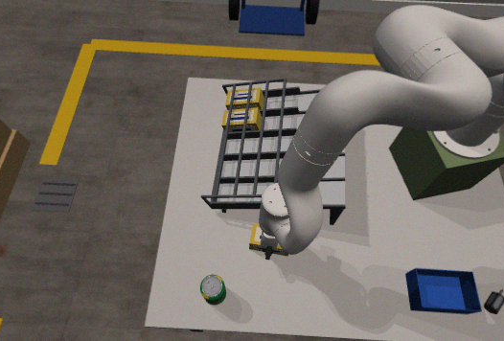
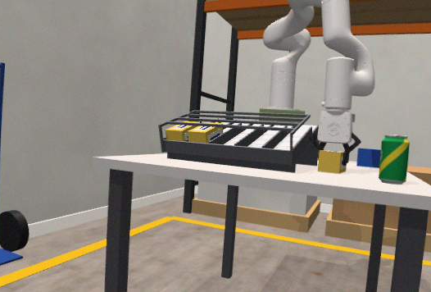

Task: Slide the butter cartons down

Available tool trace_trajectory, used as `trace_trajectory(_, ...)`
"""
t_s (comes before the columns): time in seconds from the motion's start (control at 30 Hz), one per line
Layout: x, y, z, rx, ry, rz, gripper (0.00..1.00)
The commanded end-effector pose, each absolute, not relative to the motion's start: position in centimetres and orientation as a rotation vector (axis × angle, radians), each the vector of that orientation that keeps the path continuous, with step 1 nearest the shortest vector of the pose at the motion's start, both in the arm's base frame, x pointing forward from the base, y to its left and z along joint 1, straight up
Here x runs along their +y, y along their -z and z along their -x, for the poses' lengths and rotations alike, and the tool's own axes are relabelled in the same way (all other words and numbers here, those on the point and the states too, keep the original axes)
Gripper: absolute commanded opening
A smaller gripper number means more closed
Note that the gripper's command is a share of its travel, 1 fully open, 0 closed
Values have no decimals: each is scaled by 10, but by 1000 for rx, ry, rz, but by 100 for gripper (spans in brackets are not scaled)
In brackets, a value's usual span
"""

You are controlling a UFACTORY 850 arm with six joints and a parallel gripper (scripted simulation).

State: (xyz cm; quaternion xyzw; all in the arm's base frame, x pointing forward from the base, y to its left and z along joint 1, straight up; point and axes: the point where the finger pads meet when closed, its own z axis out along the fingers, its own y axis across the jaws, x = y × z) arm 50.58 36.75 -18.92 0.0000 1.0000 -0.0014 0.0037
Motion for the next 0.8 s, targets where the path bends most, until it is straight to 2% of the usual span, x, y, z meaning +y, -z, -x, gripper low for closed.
trace_trajectory(0.0,368,188,-507,3133,3,0,0)
trace_trajectory(0.53,368,188,-507,3133,3,0,0)
trace_trajectory(0.57,368,118,-506,3135,3,0,0)
trace_trajectory(0.77,368,88,-506,3135,3,0,0)
